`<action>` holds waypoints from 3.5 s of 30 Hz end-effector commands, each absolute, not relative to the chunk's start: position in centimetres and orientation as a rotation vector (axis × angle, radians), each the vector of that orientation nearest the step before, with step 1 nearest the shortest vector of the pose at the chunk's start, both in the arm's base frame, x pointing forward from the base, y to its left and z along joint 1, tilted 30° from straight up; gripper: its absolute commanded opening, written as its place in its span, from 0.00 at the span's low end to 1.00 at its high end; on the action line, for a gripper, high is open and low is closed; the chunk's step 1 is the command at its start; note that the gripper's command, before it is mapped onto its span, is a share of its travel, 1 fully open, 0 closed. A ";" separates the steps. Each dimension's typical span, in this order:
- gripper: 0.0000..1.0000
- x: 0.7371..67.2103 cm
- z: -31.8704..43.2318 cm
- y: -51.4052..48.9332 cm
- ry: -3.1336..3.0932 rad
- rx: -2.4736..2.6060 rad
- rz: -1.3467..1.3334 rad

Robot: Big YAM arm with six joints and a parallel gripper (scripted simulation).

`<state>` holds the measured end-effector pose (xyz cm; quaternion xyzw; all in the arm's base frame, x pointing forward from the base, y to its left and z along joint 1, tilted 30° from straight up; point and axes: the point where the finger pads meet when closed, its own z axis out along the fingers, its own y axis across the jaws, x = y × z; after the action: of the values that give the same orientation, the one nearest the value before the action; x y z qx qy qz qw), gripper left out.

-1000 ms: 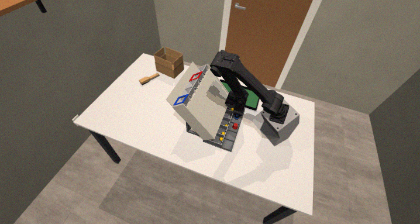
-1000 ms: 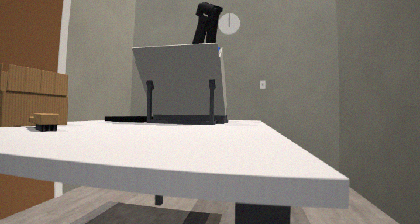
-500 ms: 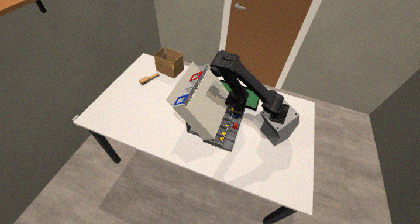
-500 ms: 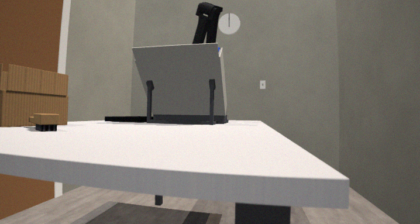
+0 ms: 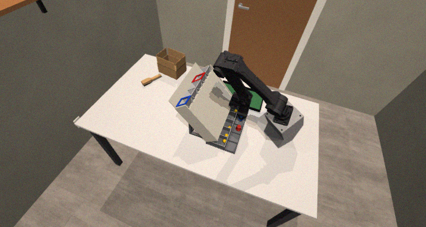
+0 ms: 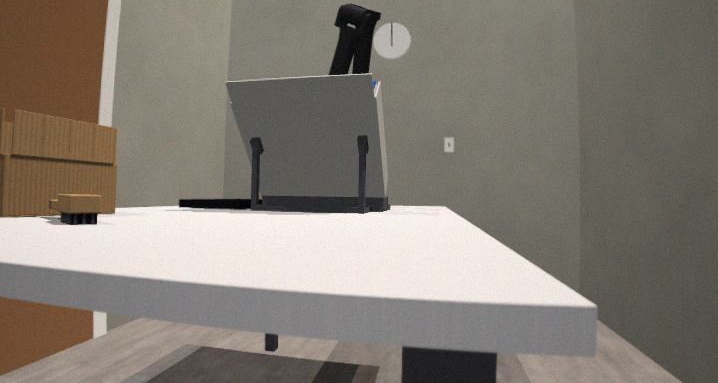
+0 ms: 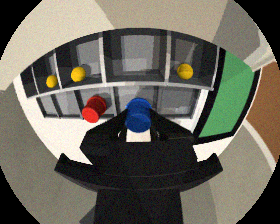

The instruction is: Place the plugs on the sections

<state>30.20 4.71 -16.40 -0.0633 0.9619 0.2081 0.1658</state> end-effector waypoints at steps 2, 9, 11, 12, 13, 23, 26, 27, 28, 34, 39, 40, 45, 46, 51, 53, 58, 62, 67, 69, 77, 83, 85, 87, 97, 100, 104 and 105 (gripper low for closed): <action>0.00 29.4 -16.9 5.3 2.750 -0.184 0.599; 0.00 29.2 -17.1 5.5 2.737 -0.181 0.593; 0.00 29.2 -17.1 5.5 2.733 -0.181 0.592; 0.00 29.2 -17.1 5.5 2.733 -0.181 0.592; 0.00 29.2 -17.1 5.5 2.733 -0.181 0.592; 0.00 28.6 -17.3 5.7 2.753 -0.184 0.600; 0.00 28.4 -17.4 5.8 2.759 -0.185 0.602; 0.00 28.3 -17.4 5.8 2.761 -0.185 0.603; 0.00 28.2 -17.4 5.8 2.763 -0.186 0.604; 0.00 28.1 -17.5 5.8 2.748 -0.184 0.598; 0.00 28.0 -17.5 5.8 2.731 -0.182 0.591; 0.00 27.9 -17.5 5.8 2.727 -0.182 0.590; 0.00 27.8 -17.6 5.9 2.710 -0.180 0.583; 0.00 27.8 -17.6 5.9 2.710 -0.180 0.583; 0.00 28.4 -17.7 5.9 2.724 -0.182 0.589; 0.00 28.6 -17.8 5.9 2.731 -0.183 0.592; 0.00 29.3 -18.0 5.9 2.748 -0.186 0.599; 0.00 29.9 -18.2 5.9 2.762 -0.189 0.605; 0.00 29.9 -18.3 6.0 2.757 -0.184 0.603; 0.00 29.9 -18.3 6.1 2.753 -0.181 0.601; 0.00 29.9 -18.5 6.3 2.739 -0.170 0.594; 0.00 29.8 -18.6 6.3 2.739 -0.170 0.593; 0.00 29.7 -18.6 6.3 2.743 -0.172 0.594; 0.00 29.6 -18.7 6.3 2.747 -0.175 0.596; 0.00 29.1 -18.9 6.4 2.764 -0.188 0.602; 0.00 29.0 -18.9 6.4 2.763 -0.188 0.602; 0.00 28.8 -19.0 6.5 2.763 -0.188 0.603; 0.00 28.8 -19.0 6.5 2.763 -0.188 0.604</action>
<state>30.88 5.70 -18.25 -0.0577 0.9613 0.2064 0.1731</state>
